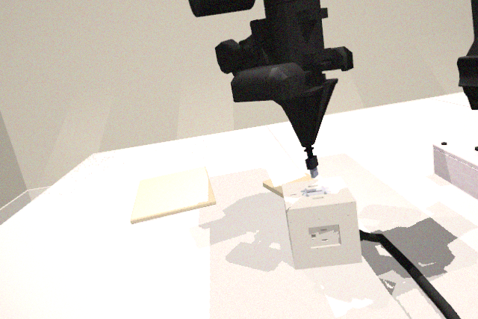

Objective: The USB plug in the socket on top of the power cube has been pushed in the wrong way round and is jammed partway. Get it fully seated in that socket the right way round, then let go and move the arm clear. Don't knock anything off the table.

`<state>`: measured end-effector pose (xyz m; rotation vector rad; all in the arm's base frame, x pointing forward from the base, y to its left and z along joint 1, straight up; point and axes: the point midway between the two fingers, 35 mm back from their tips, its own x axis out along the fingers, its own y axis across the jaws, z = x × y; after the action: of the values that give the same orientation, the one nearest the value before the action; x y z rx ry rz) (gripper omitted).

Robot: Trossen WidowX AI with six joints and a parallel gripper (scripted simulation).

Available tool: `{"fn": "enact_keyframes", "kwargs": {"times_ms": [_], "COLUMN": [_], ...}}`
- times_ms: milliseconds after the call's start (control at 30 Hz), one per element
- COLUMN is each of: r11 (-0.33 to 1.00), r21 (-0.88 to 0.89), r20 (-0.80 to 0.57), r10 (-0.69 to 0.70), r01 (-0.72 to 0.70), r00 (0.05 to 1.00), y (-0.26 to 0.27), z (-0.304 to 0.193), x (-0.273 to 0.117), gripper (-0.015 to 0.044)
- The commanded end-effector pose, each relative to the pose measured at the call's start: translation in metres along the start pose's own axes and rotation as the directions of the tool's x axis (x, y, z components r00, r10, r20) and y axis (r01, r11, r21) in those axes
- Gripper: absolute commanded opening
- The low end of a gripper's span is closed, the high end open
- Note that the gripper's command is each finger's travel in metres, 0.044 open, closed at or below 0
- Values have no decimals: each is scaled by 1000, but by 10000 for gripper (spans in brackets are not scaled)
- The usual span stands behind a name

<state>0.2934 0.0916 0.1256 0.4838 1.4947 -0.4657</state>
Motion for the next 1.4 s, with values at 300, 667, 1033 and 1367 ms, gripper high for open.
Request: {"fn": "enact_keyframes", "kwargs": {"times_ms": [300,667,1033,1367], "r11": [944,812,613,470], "r21": [329,583,790,882], "r20": [0,0,0,0], "r10": [0,0,0,0], "r01": [0,0,0,0], "r00": [1000,1000,1000,1000], "y": [0,0,0,0], "z": [0,0,0,0], "x": [0,0,0,0], "gripper": [0,0,0,0]}}
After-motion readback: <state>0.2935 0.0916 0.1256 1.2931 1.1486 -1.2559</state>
